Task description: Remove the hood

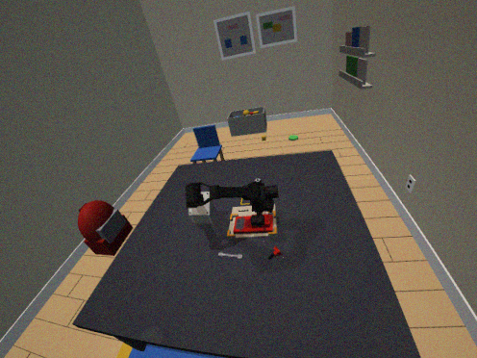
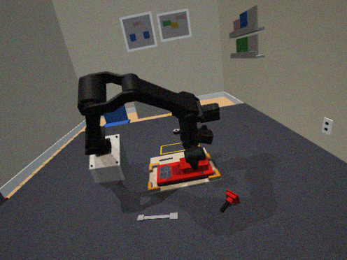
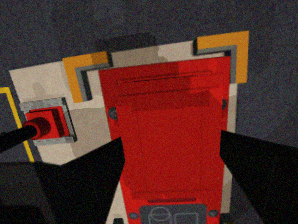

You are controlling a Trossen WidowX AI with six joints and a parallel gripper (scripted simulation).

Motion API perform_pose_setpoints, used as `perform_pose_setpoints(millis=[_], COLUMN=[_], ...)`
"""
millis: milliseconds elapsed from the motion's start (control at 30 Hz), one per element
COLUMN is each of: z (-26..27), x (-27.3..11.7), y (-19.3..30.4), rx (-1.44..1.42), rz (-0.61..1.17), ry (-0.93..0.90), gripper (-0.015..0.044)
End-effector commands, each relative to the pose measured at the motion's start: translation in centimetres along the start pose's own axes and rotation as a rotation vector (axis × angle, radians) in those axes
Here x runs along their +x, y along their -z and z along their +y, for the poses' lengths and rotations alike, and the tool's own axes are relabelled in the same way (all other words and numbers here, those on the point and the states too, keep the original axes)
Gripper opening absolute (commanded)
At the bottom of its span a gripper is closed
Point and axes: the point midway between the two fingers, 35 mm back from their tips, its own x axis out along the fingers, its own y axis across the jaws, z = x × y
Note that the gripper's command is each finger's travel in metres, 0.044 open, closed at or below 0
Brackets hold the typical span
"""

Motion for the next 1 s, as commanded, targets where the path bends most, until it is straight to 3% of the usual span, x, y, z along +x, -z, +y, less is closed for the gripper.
perform_pose_setpoints(millis=[0, 167, 533, 967], z=[0.0, 0.0, 0.0, 0.0], x=[0.0, 0.0, -0.6, -1.4], y=[0.0, 0.0, 0.0, 0.0], rx=[0.001, 0.001, 0.0, 0.0], rz=[0.0, 0.0, 0.0, 0.0], ry=[0.0, 0.0, -0.001, -0.001], gripper=[0.0308, 0.0275, 0.0, 0.0])
